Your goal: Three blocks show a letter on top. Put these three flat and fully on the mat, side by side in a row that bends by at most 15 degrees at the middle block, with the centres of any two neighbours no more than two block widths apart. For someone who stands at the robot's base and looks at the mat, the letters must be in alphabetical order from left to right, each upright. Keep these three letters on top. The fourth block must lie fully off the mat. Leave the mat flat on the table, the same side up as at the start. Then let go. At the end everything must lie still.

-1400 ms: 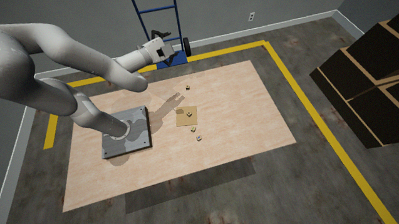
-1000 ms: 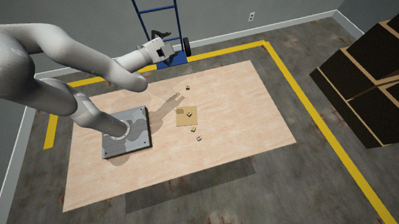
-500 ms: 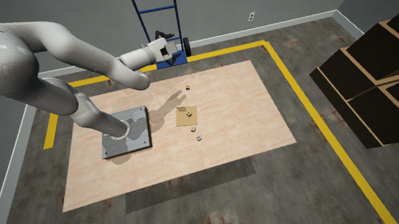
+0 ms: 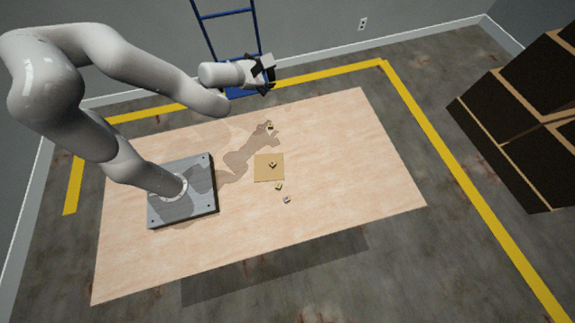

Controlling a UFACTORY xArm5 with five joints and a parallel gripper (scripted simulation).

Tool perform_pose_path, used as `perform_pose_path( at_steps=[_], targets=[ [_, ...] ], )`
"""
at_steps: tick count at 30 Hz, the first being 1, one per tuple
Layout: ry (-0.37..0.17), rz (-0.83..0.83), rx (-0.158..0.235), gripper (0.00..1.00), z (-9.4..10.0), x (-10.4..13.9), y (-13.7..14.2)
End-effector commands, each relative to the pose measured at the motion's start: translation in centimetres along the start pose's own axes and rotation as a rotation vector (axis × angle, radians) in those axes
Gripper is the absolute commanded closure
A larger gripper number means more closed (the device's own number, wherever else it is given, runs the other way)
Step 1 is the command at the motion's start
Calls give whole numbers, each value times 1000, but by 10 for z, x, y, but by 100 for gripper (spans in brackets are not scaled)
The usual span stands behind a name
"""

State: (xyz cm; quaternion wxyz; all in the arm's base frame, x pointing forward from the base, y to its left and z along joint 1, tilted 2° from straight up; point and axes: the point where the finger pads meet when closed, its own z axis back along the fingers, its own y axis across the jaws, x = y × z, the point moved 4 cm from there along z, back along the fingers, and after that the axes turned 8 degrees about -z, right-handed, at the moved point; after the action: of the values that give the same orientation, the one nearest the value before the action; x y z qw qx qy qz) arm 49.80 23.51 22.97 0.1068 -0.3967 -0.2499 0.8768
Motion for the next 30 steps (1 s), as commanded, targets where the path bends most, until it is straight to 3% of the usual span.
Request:
perform_pose_path(
  at_steps=[1, 7, 9, 10, 17, 24, 26, 27, 30],
  targets=[
    [-82, 88, 64, 0, -25, 2, 5],
    [-197, 207, 136, 0, -51, 12, 16],
    [-197, 207, 136, 0, -51, 12, 16],
    [-255, 263, 165, 0, -61, 16, 21],
    [-393, 384, 218, 0, -82, 28, 35],
    [-554, 512, 256, 0, -99, 41, 50],
    [-554, 512, 256, 0, -99, 41, 50],
    [-607, 551, 264, 0, -103, 45, 55],
    [-679, 601, 270, 0, -107, 51, 61]
  ],
)
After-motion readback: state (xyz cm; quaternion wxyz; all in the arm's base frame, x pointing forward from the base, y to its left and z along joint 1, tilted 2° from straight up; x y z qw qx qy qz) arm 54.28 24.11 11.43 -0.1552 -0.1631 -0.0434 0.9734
